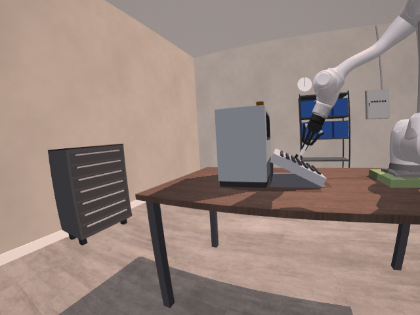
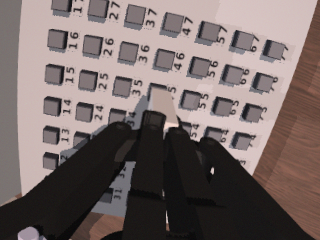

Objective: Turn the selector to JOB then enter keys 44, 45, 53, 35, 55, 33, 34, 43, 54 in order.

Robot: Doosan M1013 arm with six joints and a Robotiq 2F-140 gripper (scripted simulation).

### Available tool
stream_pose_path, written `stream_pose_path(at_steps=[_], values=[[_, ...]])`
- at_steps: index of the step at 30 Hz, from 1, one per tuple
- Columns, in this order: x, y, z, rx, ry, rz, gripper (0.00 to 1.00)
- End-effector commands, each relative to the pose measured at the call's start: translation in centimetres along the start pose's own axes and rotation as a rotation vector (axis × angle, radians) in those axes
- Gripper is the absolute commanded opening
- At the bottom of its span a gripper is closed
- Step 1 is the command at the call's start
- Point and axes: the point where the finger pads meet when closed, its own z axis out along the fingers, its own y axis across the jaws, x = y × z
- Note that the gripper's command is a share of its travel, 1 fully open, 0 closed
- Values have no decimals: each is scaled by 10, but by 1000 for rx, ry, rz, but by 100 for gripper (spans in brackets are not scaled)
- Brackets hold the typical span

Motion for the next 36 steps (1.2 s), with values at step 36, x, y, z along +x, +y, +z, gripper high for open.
stream_pose_path(at_steps=[36], values=[[-68, -68, 9, 0, 0, 0, 0]])
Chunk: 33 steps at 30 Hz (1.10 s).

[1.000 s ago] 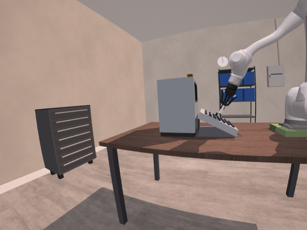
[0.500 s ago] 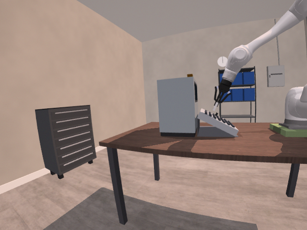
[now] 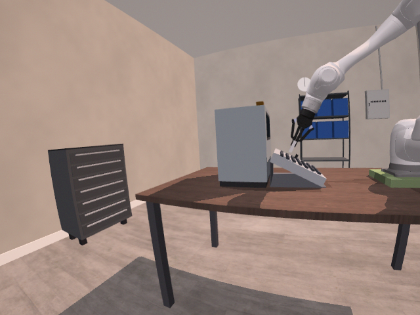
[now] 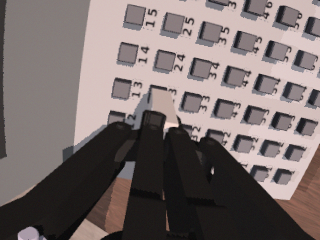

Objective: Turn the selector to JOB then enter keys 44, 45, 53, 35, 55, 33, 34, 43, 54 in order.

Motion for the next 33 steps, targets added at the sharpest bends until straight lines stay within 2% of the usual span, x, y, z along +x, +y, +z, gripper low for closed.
stream_pose_path(at_steps=[1, 11, 33], values=[[0, 0, 5, 0, 0, 0, 0], [0, 0, 13, 0, 0, 0, 0], [0, 0, 14, 0, 0, 0, 0]])
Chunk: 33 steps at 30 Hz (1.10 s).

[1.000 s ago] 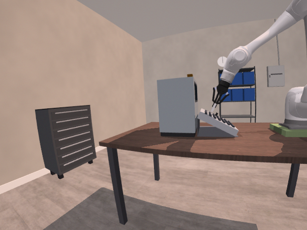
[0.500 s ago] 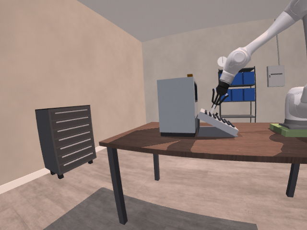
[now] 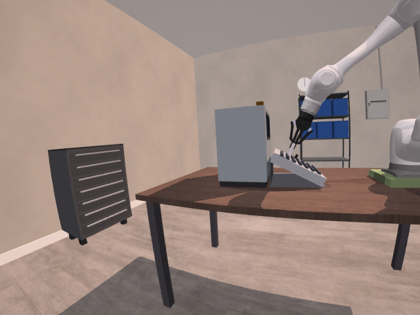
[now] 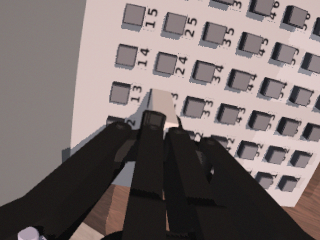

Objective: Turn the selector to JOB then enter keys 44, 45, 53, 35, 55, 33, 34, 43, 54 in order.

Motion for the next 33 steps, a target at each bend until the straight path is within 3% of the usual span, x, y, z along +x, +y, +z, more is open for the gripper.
stream_pose_path(at_steps=[1, 33], values=[[0, 0, 0, 0, 0, 0, 0], [0, 0, 13, 0, 0, 0, 0]])
